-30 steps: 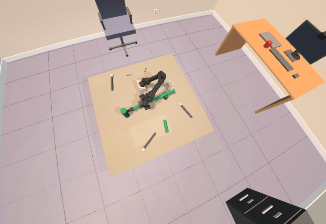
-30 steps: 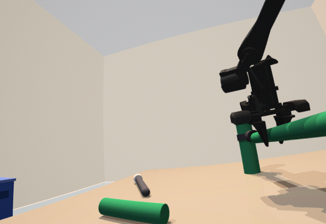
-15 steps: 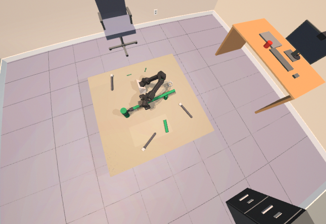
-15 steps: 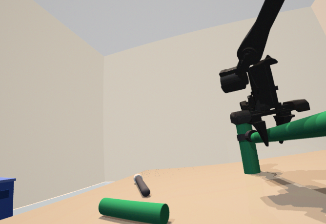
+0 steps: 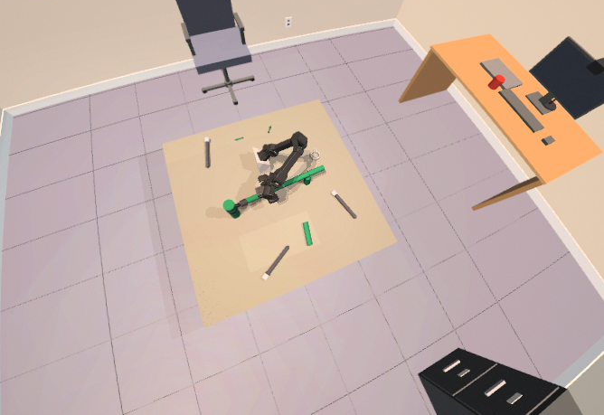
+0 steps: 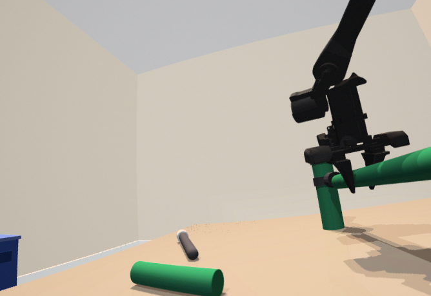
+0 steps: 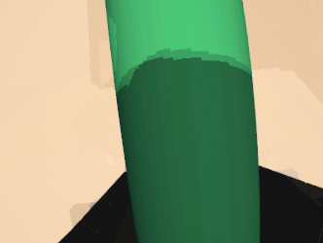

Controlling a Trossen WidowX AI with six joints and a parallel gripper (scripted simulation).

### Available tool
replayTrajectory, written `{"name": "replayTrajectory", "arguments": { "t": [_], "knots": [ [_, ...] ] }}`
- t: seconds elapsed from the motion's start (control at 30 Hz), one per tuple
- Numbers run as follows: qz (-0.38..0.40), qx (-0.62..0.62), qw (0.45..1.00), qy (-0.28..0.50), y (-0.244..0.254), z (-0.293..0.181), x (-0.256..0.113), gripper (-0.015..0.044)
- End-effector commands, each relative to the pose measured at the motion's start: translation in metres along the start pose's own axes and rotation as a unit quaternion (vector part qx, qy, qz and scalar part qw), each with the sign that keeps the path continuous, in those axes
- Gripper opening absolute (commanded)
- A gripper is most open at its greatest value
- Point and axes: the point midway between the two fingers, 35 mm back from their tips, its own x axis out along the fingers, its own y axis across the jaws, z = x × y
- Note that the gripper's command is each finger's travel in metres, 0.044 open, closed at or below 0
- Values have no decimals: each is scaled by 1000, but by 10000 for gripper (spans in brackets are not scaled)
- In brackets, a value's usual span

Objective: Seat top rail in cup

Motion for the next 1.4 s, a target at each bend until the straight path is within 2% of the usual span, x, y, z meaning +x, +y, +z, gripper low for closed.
{"name": "replayTrajectory", "arguments": {
  "t": [0.0,1.37],
  "knots": [
    [0,0,1000,0,0,0,0,0],
    [0,0,1000,-1,7,12,-7,0]
  ]
}}
